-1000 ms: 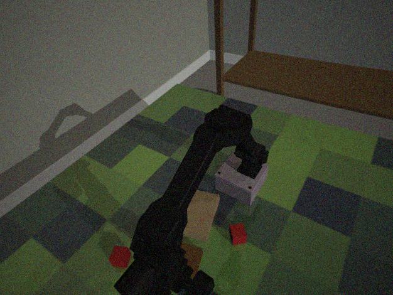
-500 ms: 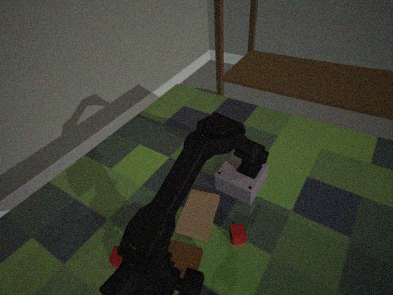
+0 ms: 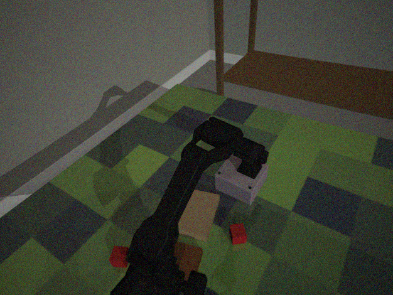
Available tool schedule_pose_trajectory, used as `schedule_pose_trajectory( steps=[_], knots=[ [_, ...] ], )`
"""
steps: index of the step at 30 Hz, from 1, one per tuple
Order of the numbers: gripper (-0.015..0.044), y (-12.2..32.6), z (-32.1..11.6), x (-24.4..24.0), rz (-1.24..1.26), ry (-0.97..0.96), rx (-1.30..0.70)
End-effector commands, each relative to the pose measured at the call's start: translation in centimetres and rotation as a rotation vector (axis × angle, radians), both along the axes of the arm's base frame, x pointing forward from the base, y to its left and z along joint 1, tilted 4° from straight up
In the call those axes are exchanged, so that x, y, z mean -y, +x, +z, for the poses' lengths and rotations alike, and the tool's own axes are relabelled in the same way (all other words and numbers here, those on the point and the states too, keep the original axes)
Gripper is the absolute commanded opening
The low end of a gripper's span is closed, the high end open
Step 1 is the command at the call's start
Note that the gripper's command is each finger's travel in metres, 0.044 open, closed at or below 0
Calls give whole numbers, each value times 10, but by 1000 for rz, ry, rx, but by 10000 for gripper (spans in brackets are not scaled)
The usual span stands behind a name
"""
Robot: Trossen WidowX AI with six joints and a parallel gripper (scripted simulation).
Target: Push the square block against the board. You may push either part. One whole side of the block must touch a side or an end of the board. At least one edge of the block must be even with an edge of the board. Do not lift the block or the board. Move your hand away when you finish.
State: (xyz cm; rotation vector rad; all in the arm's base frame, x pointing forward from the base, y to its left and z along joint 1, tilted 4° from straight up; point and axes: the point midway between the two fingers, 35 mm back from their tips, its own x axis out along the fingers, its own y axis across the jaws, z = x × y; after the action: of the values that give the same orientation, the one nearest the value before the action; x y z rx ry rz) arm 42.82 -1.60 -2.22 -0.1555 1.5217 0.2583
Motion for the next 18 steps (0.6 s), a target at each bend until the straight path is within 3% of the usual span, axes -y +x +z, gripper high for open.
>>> schedule_pose_trajectory(
  steps=[1, 18],
  knots=[
    [0, -5, -1, 2, 5, -2, -1],
    [0, -27, -3, 8, 5, -3, -3]
  ],
)
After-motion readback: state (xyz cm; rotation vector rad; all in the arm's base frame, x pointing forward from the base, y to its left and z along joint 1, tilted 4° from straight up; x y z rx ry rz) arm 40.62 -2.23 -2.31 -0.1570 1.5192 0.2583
